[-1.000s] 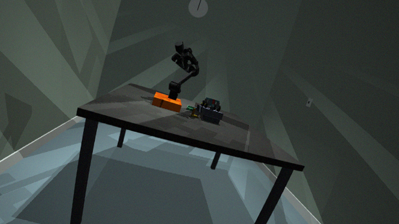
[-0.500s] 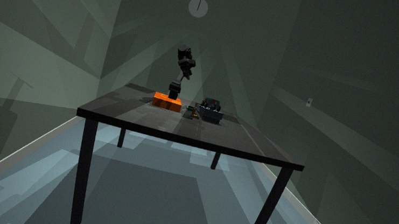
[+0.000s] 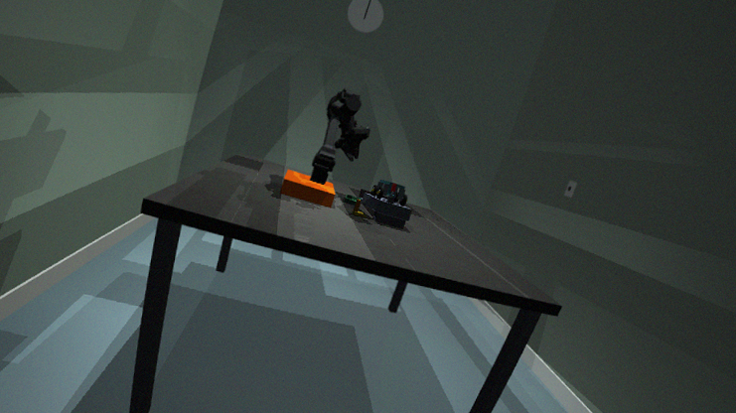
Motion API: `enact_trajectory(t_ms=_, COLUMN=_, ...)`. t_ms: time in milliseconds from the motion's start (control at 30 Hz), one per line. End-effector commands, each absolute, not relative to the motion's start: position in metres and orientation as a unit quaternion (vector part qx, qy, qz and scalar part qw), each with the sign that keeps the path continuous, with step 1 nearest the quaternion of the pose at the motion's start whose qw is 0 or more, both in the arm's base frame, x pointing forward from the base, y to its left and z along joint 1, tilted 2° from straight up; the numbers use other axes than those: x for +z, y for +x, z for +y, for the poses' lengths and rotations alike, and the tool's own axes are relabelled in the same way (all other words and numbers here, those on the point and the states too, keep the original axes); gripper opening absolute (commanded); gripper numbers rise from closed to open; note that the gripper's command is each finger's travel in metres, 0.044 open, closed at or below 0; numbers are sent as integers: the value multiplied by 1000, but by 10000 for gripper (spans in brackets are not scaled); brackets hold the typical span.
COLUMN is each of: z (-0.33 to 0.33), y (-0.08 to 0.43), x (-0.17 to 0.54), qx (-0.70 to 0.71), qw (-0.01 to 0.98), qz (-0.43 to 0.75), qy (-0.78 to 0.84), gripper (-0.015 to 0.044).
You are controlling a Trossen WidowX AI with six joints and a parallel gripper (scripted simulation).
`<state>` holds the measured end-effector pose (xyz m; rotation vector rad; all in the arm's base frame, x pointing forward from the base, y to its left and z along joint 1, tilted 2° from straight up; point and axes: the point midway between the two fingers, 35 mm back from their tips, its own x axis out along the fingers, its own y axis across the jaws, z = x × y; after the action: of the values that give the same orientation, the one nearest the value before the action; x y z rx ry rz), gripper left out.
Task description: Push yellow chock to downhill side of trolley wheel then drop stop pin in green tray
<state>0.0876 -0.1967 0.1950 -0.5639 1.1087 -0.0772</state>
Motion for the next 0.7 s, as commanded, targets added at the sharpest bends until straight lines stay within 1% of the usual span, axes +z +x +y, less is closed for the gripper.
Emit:
enact_trajectory(t_ms=0, z=-195, y=100, x=183, qx=34, qw=792, qz=531, qy=-300, gripper=190)
enact_trajectory(t_ms=300, z=-183, y=129, x=158, qx=197, qw=720, qz=537, qy=-393, gripper=190)
enact_trajectory(t_ms=667, z=-162, y=161, x=129, qx=397, qw=576, qz=503, qy=-507, gripper=190)
